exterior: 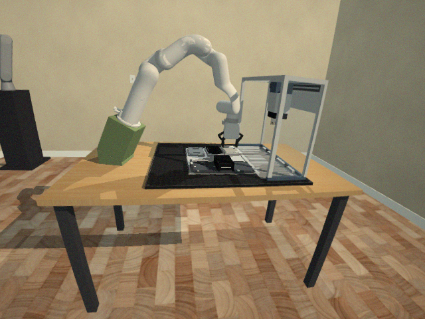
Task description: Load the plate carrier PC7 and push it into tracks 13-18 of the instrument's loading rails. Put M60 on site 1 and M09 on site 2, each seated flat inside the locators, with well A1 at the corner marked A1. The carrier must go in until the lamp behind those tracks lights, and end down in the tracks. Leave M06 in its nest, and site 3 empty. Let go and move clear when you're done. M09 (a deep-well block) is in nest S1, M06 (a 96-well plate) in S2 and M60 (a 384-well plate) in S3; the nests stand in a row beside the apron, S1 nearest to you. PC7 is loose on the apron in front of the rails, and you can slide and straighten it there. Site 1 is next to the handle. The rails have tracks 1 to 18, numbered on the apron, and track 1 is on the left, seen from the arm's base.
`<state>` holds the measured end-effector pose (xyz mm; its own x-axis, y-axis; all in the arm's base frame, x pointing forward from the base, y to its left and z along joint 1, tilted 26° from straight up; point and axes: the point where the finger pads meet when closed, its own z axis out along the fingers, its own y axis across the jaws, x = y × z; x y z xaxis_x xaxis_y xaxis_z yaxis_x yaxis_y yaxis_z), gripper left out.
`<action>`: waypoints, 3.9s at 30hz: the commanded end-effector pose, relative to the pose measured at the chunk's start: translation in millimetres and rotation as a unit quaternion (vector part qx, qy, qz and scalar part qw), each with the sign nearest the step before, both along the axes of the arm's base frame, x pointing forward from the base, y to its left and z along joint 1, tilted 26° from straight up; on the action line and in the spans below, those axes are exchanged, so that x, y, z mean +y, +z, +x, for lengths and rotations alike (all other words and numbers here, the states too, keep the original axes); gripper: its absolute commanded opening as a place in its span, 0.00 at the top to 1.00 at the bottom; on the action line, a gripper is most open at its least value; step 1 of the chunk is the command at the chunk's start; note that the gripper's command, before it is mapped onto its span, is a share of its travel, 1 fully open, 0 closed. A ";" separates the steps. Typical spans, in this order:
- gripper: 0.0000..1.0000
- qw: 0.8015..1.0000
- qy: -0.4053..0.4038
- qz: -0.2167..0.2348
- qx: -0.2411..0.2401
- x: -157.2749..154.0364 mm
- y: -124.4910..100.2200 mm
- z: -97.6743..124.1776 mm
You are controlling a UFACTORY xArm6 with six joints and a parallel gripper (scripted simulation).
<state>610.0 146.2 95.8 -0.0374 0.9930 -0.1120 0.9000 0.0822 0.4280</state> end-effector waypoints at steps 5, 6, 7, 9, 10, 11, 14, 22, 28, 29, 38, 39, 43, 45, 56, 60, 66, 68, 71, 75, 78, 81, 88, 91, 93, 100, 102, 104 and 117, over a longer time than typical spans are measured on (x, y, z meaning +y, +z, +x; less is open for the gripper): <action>0.00 1.000 0.000 0.001 -0.002 0.3 -1.7 3.0; 0.00 1.000 0.000 0.001 -0.002 0.2 -2.3 3.3; 0.00 1.000 0.000 0.001 -0.002 0.2 -2.9 3.6; 0.00 1.000 0.000 0.001 -0.002 0.1 -4.1 4.2; 0.00 1.000 0.000 0.001 -0.002 0.0 -4.7 4.5; 0.00 1.000 0.000 0.001 -0.002 0.0 -5.3 4.8; 0.00 1.000 0.000 0.001 -0.002 -0.1 -6.5 5.3; 0.00 1.000 0.000 0.001 -0.002 -0.5 -10.7 7.4; 0.00 1.000 0.000 0.001 -0.002 -0.6 -11.9 8.0; 0.00 1.000 0.000 0.001 -0.002 -0.6 -11.9 8.0; 0.00 1.000 0.000 0.001 -0.002 -0.6 -11.9 8.0; 0.00 1.000 0.000 0.001 -0.002 -0.6 -11.9 8.0; 1.00 1.000 0.000 0.001 -0.002 -0.6 -11.4 7.7; 1.00 1.000 0.000 0.001 -0.002 -0.6 -11.4 7.7; 1.00 1.000 0.000 0.001 -0.002 -0.6 -11.4 7.7; 1.00 1.000 0.000 0.001 -0.002 -0.6 -11.4 7.7; 1.00 1.000 0.000 0.001 -0.002 -0.6 -11.4 7.7; 1.00 1.000 0.000 0.001 -0.002 -0.6 -11.4 7.7; 1.00 1.000 0.000 0.001 -0.002 -0.6 -11.4 7.7; 1.00 1.000 0.000 0.001 -0.002 -0.6 -11.4 7.7; 1.00 1.000 0.000 0.001 -0.002 -0.6 -11.4 7.7; 1.00 1.000 0.000 0.001 -0.002 -0.6 -11.4 7.7; 1.00 1.000 0.000 0.001 -0.002 -0.6 -11.4 7.7; 1.00 1.000 0.000 0.001 -0.002 -0.6 -11.4 7.7; 1.00 1.000 0.000 0.001 -0.002 -0.6 -11.4 7.7; 1.00 1.000 0.000 0.001 -0.002 -0.3 -8.4 6.3; 1.00 1.000 0.000 0.001 -0.002 -0.2 -7.2 5.7; 1.00 1.000 0.000 0.001 -0.002 0.0 -6.0 5.1; 1.00 1.000 0.000 0.001 -0.002 0.6 0.5 2.0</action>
